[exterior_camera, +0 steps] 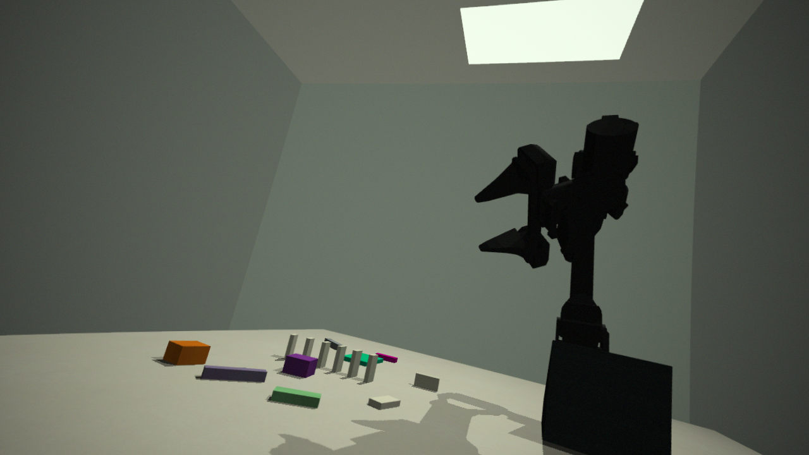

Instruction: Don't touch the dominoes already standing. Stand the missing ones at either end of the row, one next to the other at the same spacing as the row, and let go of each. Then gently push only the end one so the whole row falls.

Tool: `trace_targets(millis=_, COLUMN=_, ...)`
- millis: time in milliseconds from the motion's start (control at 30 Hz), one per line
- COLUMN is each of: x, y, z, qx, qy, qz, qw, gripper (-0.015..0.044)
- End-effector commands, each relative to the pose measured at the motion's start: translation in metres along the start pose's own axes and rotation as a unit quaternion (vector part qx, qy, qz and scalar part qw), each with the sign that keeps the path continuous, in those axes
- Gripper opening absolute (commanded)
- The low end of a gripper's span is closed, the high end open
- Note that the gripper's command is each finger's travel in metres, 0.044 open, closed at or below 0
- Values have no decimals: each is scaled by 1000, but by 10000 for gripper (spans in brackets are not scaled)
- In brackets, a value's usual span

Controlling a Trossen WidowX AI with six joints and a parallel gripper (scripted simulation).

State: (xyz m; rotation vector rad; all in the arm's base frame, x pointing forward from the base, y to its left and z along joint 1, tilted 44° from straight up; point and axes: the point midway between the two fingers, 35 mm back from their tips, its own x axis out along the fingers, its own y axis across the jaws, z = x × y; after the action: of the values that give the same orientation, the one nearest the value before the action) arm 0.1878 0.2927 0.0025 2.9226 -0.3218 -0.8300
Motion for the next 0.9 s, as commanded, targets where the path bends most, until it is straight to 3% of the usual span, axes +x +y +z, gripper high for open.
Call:
trace_targets(millis=0, x=66, y=26, z=-3, qx=163, qy=-65, qz=126, qw=976, gripper=440)
trace_targets(millis=233, x=132, y=71, z=1, qx=356, qy=-100, qz=288, qw=883, gripper=440)
trace_targets(millis=567, x=196, y=144, z=23, qx=569, qy=-76, qz=505, qw=645, gripper=440)
trace_targets(millis=867, x=200, y=148, z=23, qx=576, qy=-72, qz=514, qw=632, gripper=440)
